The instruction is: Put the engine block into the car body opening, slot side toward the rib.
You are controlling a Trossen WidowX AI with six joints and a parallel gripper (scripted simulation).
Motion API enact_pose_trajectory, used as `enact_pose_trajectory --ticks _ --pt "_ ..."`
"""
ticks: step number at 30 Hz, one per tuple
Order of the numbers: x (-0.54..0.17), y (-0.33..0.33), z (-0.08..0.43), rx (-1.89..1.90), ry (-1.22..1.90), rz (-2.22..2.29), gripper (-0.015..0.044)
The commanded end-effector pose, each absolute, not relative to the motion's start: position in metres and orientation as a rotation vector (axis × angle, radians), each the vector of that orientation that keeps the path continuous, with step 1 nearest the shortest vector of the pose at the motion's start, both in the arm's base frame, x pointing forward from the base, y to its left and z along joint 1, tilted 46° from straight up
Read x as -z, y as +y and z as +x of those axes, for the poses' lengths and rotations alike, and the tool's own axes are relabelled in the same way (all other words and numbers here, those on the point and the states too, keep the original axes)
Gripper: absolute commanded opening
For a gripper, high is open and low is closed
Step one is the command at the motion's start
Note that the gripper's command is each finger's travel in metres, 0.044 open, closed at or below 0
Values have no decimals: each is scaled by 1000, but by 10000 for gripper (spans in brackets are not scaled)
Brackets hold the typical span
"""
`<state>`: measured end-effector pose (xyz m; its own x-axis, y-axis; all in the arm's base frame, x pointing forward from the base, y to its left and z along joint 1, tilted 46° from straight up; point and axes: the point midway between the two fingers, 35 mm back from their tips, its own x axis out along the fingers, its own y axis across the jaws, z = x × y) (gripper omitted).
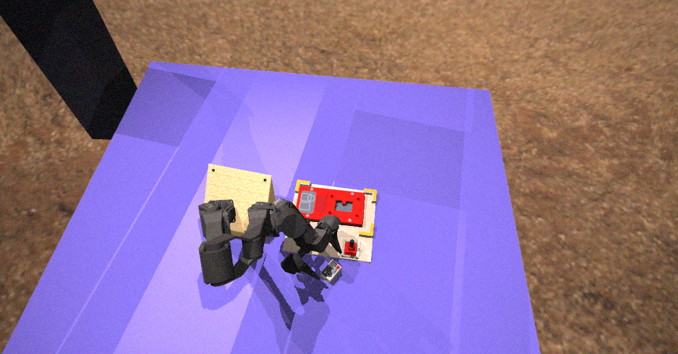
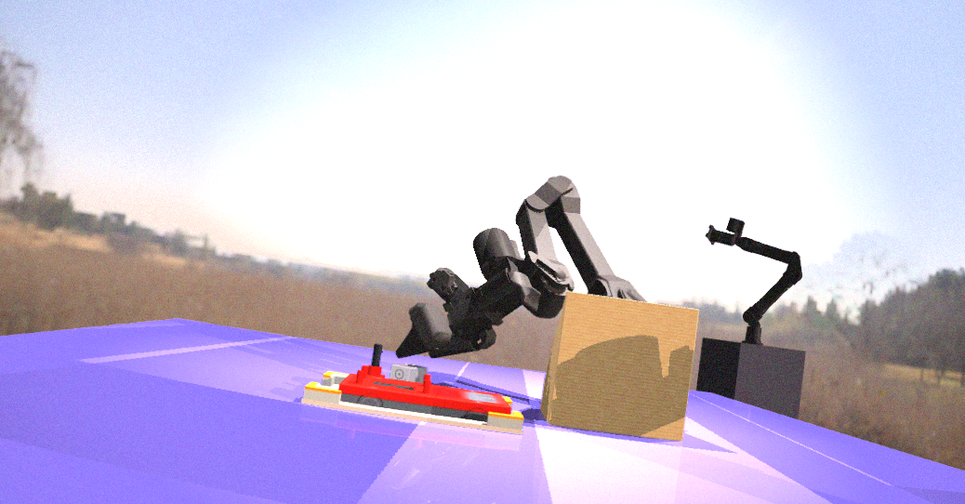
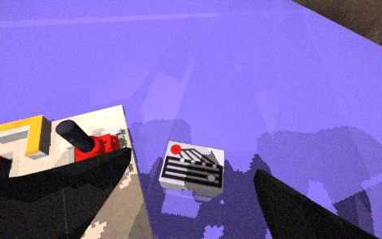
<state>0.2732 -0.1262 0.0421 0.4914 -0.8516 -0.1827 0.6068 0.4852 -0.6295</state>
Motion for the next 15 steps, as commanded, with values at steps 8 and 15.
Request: enact_pose_trajectory --ticks 8,15 --pt "-43 -122 272 934 517 -532 440" --pt "-43 -122 272 934 517 -532 440"
